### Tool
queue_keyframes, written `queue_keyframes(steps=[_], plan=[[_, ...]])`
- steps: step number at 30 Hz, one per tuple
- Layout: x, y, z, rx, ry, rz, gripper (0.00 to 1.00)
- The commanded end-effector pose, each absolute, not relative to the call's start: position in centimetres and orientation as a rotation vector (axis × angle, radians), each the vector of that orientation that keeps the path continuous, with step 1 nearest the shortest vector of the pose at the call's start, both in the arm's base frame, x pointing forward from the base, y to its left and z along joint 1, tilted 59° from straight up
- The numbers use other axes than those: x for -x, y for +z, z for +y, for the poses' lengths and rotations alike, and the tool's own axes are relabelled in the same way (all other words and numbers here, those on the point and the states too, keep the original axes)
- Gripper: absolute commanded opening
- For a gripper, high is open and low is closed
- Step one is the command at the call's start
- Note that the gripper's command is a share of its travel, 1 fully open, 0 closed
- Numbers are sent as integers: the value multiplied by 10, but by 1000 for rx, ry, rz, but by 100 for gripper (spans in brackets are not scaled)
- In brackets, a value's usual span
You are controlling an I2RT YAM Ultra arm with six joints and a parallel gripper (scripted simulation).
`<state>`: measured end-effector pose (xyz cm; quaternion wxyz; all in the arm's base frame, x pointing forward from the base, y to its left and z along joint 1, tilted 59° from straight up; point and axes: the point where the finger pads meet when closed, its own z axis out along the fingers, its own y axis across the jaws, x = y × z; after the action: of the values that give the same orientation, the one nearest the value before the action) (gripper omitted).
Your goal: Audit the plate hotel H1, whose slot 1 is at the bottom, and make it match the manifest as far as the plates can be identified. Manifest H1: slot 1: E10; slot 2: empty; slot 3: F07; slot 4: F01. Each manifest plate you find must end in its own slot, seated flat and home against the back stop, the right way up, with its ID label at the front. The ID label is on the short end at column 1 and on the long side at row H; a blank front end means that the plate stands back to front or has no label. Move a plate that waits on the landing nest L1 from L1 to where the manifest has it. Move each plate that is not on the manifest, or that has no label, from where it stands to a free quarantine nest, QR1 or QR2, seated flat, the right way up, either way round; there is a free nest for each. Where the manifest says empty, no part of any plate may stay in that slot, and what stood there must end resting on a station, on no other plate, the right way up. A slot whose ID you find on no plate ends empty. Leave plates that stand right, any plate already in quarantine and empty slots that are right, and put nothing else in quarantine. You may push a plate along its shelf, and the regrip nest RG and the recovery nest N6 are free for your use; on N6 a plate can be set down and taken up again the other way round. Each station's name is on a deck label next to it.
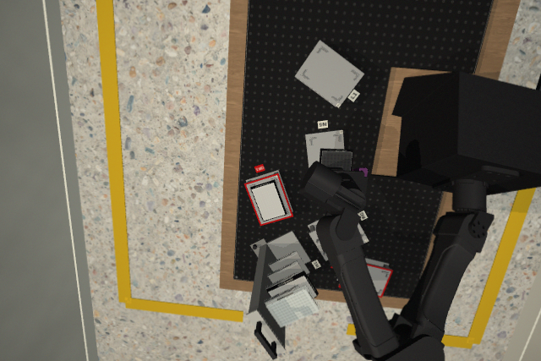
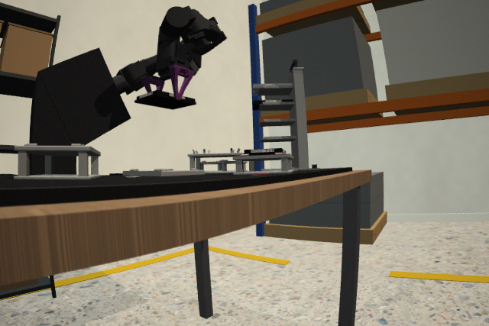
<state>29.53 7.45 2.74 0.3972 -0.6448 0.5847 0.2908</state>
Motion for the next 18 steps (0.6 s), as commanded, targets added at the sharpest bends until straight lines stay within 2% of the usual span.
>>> queue_keyframes(steps=[1, 8, 9, 18], plan=[[-289, 68, 22, 1691, 670, 1386, 86], [-289, 87, 35, 1619, 735, 1494, 86], [-291, 89, 38, 1488, 829, 1664, 86], [-289, 111, 46, 1522, 805, 1622, 86]])
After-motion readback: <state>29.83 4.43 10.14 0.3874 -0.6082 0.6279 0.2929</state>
